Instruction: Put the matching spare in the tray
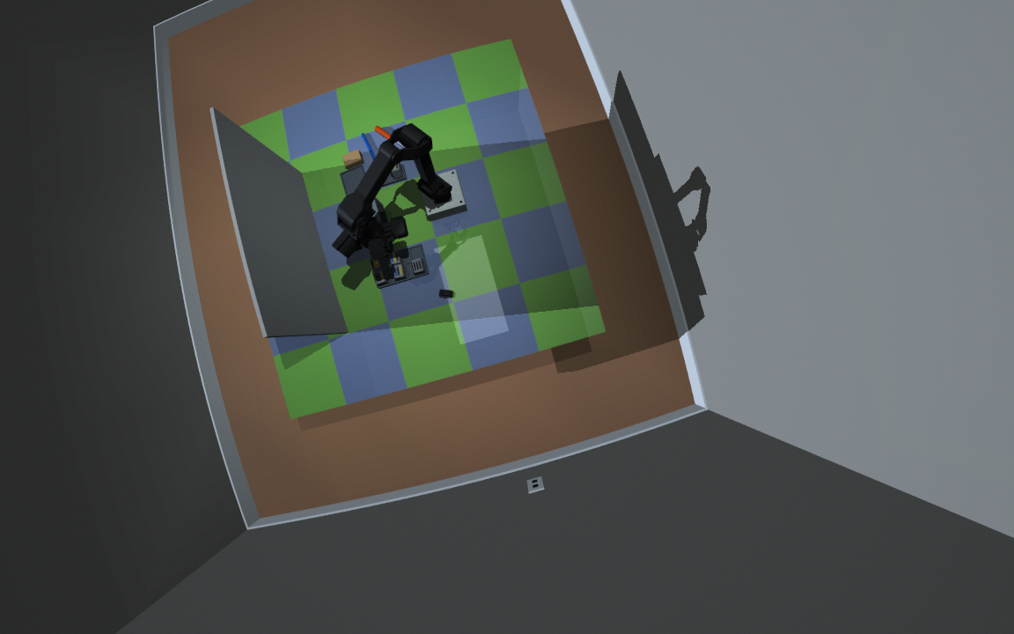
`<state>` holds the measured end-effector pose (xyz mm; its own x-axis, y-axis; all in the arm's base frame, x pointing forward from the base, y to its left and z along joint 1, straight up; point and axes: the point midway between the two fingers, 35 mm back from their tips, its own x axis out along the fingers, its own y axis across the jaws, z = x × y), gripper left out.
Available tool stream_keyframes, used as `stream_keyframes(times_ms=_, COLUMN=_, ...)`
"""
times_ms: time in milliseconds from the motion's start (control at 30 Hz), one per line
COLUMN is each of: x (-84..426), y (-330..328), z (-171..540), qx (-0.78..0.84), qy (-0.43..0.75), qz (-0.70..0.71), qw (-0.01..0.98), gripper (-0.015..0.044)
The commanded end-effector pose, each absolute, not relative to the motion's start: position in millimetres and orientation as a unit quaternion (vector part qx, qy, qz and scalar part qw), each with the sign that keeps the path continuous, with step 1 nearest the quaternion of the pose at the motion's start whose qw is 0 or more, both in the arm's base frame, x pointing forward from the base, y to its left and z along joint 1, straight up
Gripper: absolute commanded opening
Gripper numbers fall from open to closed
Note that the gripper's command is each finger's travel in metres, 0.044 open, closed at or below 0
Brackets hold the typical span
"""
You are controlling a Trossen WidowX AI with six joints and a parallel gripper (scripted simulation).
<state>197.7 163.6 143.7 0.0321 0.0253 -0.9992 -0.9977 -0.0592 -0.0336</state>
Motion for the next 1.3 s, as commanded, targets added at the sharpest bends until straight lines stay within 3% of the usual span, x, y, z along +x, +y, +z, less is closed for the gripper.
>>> stream_keyframes(times_ms=0, x=213.6, y=158.2, z=146.3, qx=-0.519, qy=0.465, qz=0.511, qw=0.503, gripper=0.0000)
stream_keyframes(times_ms=1267, x=333.8, y=-3.5, z=150.5, qx=-0.527, qy=0.472, qz=0.493, qw=0.507, gripper=0.0000)
